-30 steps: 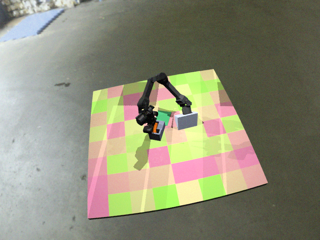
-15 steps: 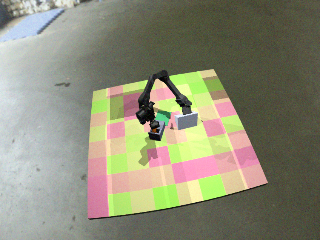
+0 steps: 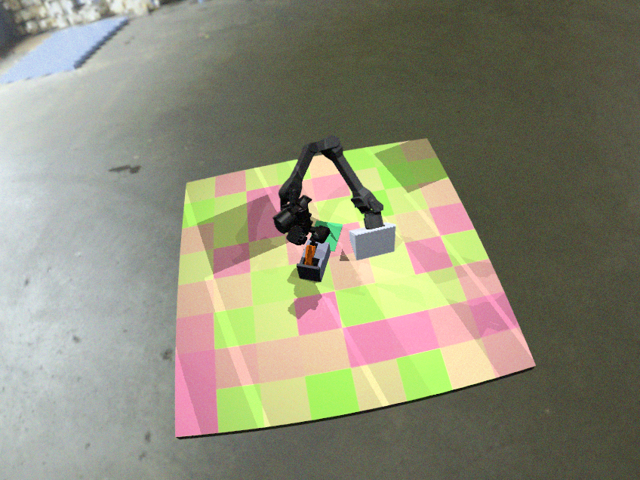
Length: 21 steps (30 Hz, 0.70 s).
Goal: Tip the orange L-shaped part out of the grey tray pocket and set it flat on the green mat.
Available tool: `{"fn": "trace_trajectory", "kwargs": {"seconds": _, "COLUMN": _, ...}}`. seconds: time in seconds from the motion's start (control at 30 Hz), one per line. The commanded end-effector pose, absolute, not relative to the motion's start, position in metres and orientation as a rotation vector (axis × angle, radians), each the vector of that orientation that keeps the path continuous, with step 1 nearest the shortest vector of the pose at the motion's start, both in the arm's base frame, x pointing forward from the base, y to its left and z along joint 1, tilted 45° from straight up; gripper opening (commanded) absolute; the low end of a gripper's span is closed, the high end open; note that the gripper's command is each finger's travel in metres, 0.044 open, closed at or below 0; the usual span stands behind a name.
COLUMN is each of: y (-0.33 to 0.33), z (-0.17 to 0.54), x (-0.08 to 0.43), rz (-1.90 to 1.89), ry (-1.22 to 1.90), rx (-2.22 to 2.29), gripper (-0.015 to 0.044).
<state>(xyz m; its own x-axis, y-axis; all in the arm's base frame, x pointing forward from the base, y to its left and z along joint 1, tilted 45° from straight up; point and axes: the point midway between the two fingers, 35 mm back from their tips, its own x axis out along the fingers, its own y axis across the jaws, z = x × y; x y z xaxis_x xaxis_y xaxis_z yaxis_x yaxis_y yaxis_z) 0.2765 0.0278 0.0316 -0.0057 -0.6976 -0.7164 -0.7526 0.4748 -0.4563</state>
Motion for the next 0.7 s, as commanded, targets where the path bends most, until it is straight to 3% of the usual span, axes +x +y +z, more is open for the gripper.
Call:
{"fn": "trace_trajectory", "kwargs": {"seconds": 0.0, "y": 0.017, "z": 0.038, "x": 0.269, "rz": 0.240, "ry": 1.770, "rx": -1.390, "gripper": 0.0280}}
{"fn": "trace_trajectory", "kwargs": {"seconds": 0.67, "y": -0.007, "z": 0.014, "x": 0.269, "rz": 0.239, "ry": 1.770, "rx": -1.391, "gripper": 0.0280}}
